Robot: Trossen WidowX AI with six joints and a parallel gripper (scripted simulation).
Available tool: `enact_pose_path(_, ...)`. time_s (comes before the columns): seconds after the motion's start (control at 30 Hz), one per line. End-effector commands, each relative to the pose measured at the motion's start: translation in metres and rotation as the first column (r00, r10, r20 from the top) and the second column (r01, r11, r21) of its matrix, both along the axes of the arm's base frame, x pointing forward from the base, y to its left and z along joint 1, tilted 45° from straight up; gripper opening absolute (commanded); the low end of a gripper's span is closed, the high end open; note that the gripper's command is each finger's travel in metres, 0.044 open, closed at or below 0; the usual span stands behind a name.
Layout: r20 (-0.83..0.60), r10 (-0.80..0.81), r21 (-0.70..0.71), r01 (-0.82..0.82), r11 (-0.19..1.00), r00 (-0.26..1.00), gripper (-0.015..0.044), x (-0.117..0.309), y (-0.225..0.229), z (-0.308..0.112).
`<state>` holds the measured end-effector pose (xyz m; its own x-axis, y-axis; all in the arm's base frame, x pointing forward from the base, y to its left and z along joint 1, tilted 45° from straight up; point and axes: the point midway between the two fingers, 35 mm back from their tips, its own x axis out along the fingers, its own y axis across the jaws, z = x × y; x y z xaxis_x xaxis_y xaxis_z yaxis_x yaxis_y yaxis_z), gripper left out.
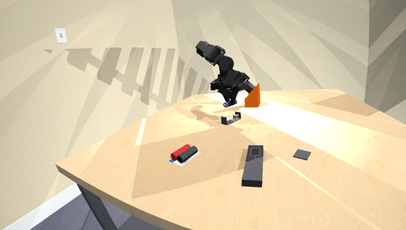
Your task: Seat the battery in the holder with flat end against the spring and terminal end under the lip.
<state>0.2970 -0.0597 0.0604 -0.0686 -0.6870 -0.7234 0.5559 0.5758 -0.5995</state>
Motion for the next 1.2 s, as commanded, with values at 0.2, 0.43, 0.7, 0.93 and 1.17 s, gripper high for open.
enact_pose_path(0.2,0.016,0.066,-0.023,-0.066,0.998,0.998,0.0084,0.005,-0.007,-0.004)
enact_pose_path(0.43,0.064,0.119,-0.061,-0.115,0.991,0.991,0.0084,0.007,-0.016,-0.013)
enact_pose_path(0.7,0.111,0.175,-0.110,-0.163,0.981,0.978,0.0084,0.006,-0.027,-0.020)
enact_pose_path(0.93,0.134,0.202,-0.132,-0.184,0.974,0.970,0.0084,0.005,-0.032,-0.022)
enact_pose_path(1.17,0.151,0.229,-0.150,-0.207,0.967,0.962,0.0084,0.005,-0.033,-0.027)
